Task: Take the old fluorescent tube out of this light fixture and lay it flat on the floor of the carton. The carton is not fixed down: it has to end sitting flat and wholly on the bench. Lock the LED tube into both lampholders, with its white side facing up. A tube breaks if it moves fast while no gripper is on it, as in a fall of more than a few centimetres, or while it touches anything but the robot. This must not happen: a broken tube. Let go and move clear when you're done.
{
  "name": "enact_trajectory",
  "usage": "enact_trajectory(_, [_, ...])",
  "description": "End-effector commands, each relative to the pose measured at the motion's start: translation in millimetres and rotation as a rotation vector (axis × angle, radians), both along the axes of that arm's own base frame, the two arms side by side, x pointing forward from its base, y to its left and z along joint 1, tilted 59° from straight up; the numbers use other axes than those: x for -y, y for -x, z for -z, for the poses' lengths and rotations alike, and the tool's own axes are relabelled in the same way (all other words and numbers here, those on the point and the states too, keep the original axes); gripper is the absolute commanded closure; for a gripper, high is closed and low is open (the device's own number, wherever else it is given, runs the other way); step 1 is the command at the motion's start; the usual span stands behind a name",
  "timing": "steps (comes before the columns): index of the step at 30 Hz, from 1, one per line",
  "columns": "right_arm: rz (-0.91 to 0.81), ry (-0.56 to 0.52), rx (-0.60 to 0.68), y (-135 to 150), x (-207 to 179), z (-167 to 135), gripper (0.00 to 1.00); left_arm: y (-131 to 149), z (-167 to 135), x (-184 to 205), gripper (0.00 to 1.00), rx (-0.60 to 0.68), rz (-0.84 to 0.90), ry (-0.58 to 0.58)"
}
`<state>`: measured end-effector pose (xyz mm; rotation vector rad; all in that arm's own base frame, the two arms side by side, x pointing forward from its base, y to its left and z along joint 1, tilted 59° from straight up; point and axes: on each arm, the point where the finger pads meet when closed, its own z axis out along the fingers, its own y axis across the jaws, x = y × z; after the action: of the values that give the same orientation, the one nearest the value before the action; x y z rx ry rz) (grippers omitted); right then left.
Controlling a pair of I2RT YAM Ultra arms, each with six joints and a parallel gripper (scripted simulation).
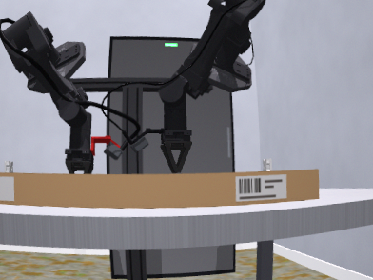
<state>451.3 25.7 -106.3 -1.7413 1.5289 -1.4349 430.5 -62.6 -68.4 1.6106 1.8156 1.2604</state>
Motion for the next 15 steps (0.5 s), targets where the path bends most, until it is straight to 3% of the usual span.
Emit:
enact_trajectory(1, [-0.036, 0.010, -0.067, 12, -8, 23, 0.89, -2, -7, 13, 0.51, -0.008, 0.005, 0.003])
enact_trajectory(3, [-0.036, 0.010, -0.067, 12, -8, 23, 0.89, 5, 2, 11, 0.51, -0.035, 0.012, -0.003])
enact_trajectory(4, [-0.036, 0.010, -0.067, 12, -8, 23, 0.89, -6, -8, 19, 0.51, -0.005, 0.027, 0.017])
enact_trajectory(6, [-0.036, 0.010, -0.067, 12, -8, 23, 0.89, 7, 4, 14, 0.51, -0.042, 0.031, 0.002])
enact_trajectory(7, [-0.036, 0.010, -0.067, 12, -8, 23, 0.89, -9, -15, 23, 0.51, 0.020, 0.043, 0.025])
enact_trajectory(10, [-0.036, 0.010, -0.067, 12, -8, 23, 0.89, -12, 5, 21, 0.51, -0.003, 0.058, 0.007])
enact_trajectory(15, [-0.036, 0.010, -0.067, 12, -8, 23, 0.89, -21, 12, 8, 0.51, -0.008, 0.042, 0.004])
